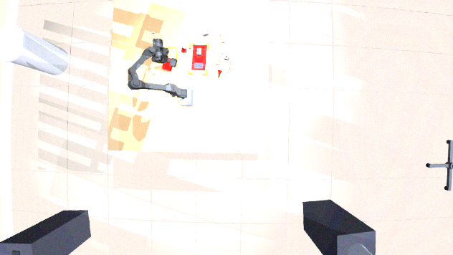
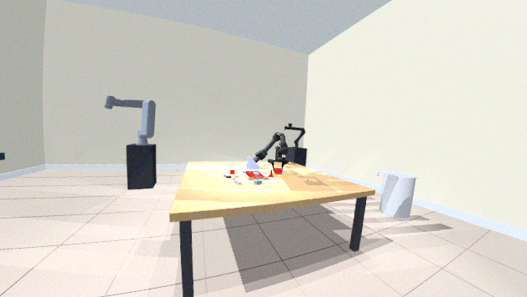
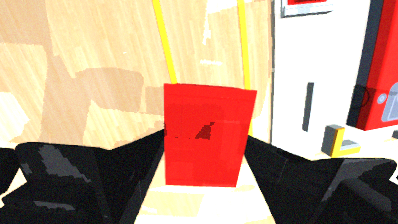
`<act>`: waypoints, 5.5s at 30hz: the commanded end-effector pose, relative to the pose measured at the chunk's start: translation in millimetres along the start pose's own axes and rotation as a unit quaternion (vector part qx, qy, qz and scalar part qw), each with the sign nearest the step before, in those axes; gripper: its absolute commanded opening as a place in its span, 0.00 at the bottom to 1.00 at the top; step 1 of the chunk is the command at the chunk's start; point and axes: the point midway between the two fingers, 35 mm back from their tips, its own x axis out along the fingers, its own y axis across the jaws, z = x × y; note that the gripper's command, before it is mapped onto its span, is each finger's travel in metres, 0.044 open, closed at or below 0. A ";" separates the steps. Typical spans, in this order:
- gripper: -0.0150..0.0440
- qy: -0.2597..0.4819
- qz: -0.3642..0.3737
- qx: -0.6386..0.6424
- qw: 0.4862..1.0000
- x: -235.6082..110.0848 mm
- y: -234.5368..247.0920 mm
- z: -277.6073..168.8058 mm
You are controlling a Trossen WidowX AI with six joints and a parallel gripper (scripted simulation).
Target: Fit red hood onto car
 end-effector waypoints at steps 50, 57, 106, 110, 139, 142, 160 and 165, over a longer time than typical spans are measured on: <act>0.25 -0.007 -0.008 -0.040 0.999 -86.1 -48.8 73.8; 0.25 -0.007 -0.009 -0.051 0.999 -87.8 -69.5 93.0; 0.25 -0.004 -0.004 -0.114 0.994 -64.9 -208.7 163.7; 0.25 -0.005 -0.003 -0.114 0.993 -44.7 -210.0 164.2; 0.25 -0.004 -0.003 -0.114 0.993 -31.7 -211.2 160.4; 0.25 -0.004 -0.003 -0.114 0.993 -31.7 -211.2 160.4; 0.25 -0.004 -0.003 -0.114 0.993 -25.3 -211.1 160.7; 0.25 -0.004 -0.003 -0.114 0.993 -23.3 -211.1 160.7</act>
